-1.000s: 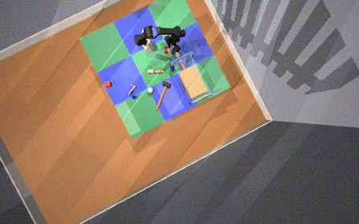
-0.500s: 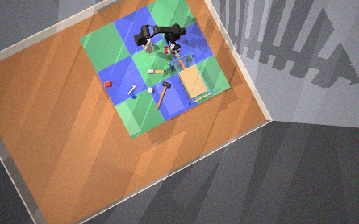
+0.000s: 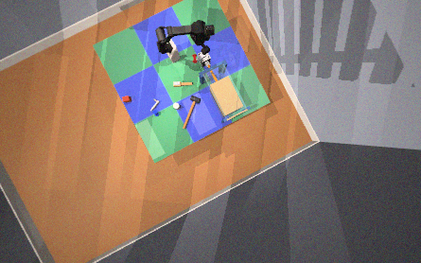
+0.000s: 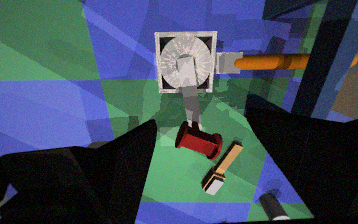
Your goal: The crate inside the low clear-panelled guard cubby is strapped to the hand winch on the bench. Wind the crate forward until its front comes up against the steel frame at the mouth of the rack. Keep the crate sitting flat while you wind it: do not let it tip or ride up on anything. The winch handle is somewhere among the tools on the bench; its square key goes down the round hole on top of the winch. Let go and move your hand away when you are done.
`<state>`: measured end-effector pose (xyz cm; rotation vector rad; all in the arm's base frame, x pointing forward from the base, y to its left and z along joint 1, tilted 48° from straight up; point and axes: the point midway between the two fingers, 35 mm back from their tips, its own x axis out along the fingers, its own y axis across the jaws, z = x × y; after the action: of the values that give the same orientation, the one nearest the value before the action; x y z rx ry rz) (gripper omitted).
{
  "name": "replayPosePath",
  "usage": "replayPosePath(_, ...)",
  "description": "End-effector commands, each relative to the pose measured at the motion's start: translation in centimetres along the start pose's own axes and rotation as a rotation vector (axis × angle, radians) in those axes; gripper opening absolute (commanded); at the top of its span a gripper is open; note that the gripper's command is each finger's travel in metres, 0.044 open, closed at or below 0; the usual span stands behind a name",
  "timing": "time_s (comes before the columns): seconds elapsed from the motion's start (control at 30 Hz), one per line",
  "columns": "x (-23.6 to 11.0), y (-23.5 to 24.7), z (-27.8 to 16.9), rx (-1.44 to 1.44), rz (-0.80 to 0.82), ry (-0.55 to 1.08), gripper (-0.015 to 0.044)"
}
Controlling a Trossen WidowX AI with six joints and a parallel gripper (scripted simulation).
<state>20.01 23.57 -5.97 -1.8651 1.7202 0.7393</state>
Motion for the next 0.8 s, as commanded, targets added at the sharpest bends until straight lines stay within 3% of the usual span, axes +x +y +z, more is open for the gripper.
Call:
replayPosePath(0.0, 0.7, 0.1, -1.0, 0.224, 0.001, -0.005, 0.0282)
replayPosePath(0.23, 3.3, 1.4, -3.7, 0.86, 0.017, 0.004, 0.0099)
replayPosePath(0.37, 3.5, 1.5, -3.9, 0.92, 0.018, 0.005, 0.0)
replayPosePath(0.77, 3.6, 1.5, -3.9, 0.92, 0.018, 0.005, 0.0)
